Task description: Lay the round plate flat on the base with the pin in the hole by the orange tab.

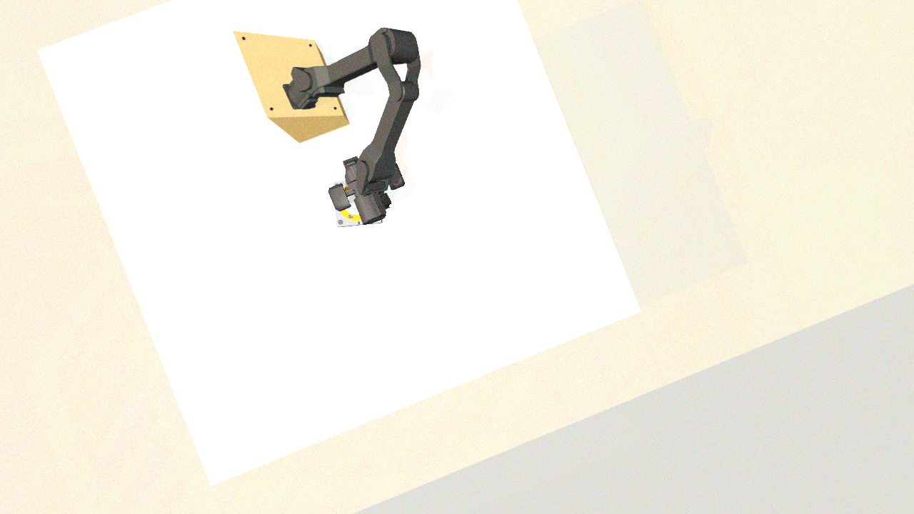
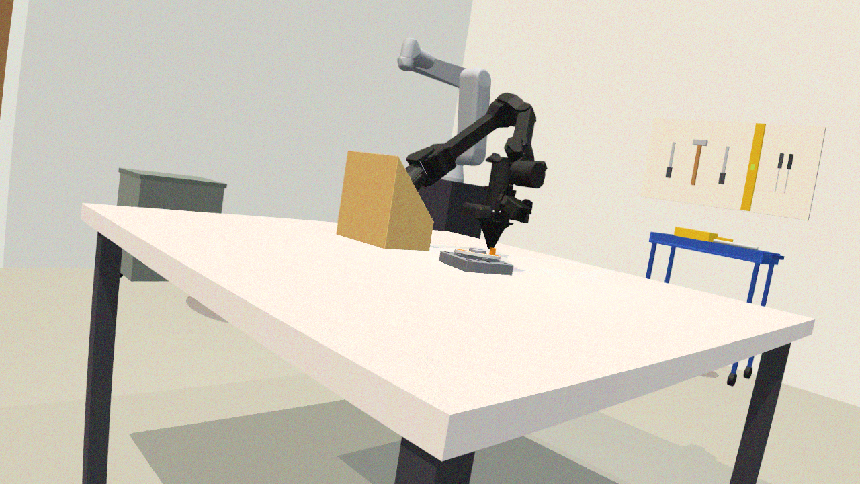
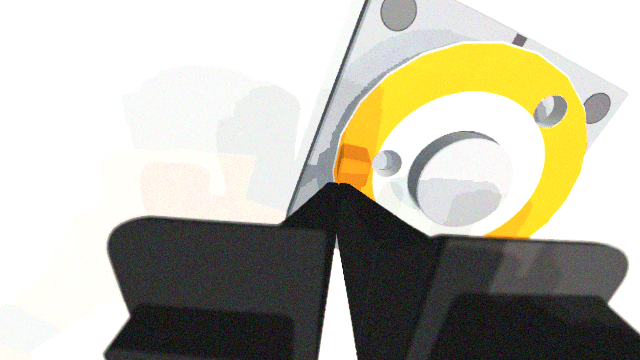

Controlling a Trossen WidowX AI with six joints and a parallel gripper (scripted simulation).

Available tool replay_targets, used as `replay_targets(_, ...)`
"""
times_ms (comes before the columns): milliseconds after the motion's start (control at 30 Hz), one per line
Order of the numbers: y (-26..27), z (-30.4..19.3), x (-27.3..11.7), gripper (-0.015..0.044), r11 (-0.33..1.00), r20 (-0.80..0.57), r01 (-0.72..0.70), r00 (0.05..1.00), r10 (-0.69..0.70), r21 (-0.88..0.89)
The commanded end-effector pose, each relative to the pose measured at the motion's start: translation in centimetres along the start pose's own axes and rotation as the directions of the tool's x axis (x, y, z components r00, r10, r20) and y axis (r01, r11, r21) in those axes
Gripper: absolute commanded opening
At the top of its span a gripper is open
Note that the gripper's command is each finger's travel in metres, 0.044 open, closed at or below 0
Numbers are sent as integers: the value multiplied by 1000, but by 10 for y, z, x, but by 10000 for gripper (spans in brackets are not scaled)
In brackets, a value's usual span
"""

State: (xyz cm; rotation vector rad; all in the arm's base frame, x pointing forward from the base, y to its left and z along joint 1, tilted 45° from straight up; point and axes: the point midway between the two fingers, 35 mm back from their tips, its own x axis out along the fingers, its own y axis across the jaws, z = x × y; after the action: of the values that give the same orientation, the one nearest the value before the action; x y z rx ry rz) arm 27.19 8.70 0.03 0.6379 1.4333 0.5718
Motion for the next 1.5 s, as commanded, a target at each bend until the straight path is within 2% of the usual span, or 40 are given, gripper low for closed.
replay_targets(0, -1, 6, 2, 0, 1000, -2, -3, 1000, 3, 8)
replay_targets(1467, -26, 50, -3, 0, 1000, 0, -1, 1000, 1, 6)
